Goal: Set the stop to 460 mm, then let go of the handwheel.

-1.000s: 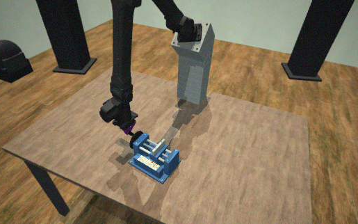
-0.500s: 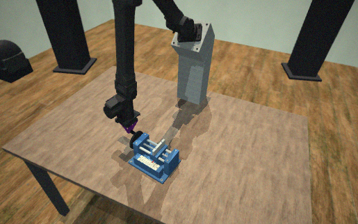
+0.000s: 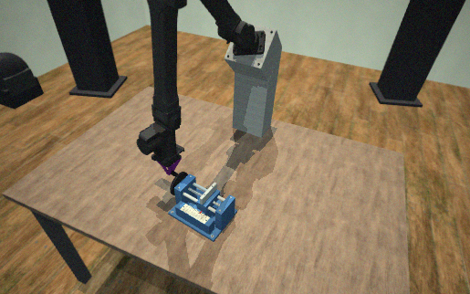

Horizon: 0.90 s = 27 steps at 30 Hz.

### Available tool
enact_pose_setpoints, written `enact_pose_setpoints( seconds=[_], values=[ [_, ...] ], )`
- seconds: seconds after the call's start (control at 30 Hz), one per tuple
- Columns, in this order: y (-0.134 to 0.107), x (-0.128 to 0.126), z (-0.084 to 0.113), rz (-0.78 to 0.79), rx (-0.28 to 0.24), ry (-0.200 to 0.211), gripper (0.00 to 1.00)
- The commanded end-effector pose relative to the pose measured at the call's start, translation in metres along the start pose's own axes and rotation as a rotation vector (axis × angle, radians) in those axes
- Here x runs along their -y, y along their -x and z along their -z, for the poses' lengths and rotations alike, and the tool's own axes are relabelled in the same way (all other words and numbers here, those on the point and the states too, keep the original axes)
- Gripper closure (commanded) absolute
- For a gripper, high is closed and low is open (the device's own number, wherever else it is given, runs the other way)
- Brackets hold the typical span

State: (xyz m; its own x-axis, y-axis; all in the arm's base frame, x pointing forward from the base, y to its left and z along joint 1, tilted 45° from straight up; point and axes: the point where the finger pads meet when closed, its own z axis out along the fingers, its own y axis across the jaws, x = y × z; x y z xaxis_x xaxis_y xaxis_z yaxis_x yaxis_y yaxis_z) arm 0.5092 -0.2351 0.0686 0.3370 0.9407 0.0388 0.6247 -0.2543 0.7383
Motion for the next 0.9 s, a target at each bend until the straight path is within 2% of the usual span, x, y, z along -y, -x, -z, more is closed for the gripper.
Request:
enact_pose_setpoints(
  seconds=[0.0, 0.2, 0.23, 0.33, 0.4, 0.57, 0.77, 0.8, 0.87],
  values=[
    [0.003, 0.04, -0.003, -0.01, -0.001, -0.075, 0.94],
    [0.003, 0.039, -0.003, -0.009, 0.001, -0.062, 0.94],
    [0.003, 0.045, -0.003, -0.011, 0.0, -0.078, 0.94],
    [0.004, 0.043, -0.003, -0.008, 0.002, -0.056, 0.94],
    [0.004, 0.05, -0.003, -0.01, 0.001, -0.077, 0.94],
    [0.004, 0.052, -0.003, -0.01, 0.0, -0.079, 0.94],
    [0.004, 0.051, -0.005, -0.007, 0.001, -0.062, 0.94],
    [0.003, 0.057, -0.005, -0.01, 0.0, -0.08, 0.94],
    [0.004, 0.055, -0.007, -0.007, 0.002, -0.057, 0.94]
  ],
)
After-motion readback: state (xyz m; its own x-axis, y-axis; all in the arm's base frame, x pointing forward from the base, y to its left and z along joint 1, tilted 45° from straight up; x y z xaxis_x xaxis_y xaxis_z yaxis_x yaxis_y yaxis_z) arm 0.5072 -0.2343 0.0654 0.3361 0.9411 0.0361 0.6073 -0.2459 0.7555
